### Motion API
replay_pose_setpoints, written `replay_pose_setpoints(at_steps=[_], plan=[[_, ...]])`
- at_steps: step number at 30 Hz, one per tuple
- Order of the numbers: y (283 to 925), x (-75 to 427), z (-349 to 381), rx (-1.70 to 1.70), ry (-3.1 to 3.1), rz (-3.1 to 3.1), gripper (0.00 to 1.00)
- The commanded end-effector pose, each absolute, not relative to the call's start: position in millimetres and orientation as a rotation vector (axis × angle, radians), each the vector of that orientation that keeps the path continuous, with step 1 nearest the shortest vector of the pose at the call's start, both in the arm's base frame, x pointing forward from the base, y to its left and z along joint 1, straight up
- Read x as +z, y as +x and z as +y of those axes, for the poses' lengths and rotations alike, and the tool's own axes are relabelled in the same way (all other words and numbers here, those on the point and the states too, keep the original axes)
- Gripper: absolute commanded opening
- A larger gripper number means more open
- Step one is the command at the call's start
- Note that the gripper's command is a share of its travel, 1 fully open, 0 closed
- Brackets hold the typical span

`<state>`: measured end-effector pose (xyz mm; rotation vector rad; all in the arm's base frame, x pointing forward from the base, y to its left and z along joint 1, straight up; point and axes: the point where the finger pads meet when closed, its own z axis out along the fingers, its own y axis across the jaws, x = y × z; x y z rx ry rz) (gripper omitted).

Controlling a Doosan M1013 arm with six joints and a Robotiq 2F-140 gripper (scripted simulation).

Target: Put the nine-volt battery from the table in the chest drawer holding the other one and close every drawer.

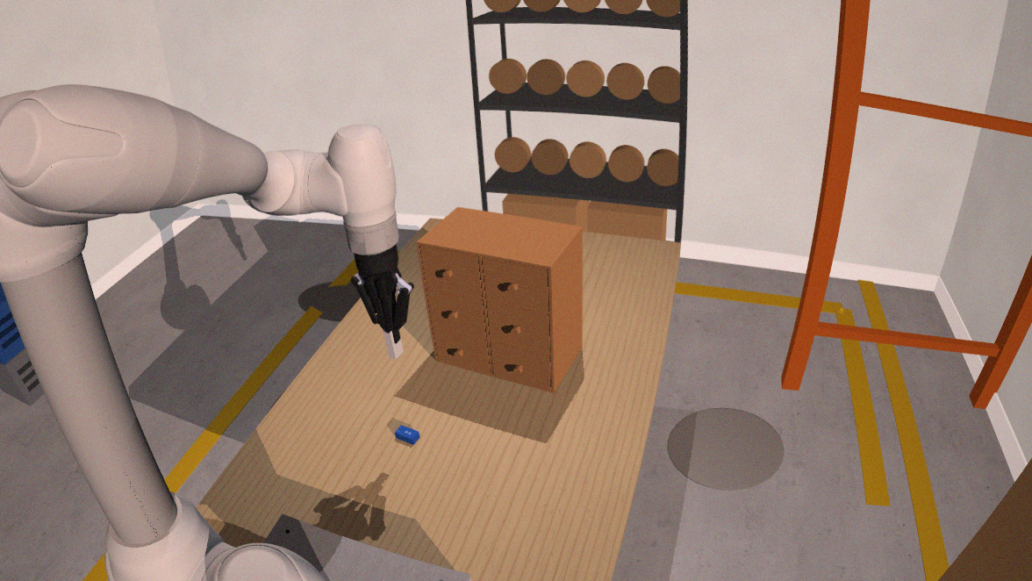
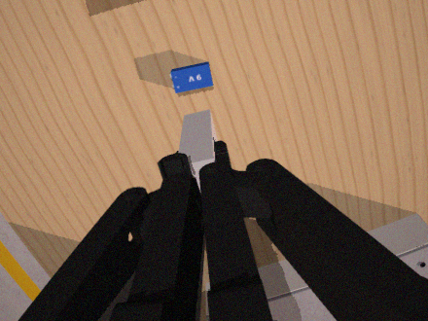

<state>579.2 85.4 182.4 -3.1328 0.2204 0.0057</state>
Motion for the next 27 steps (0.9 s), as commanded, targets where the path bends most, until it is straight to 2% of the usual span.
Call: replay_pose_setpoints(at_steps=[1,12,27], plan=[[582.7,182.6,100.0,0.007,-3.132,0.237,0.0],[589.9,175.5,98.8,-0.128,-3.136,0.237,0.0],[626.3,139.9,92.8,-0.812,-3.067,0.233,0.0]])
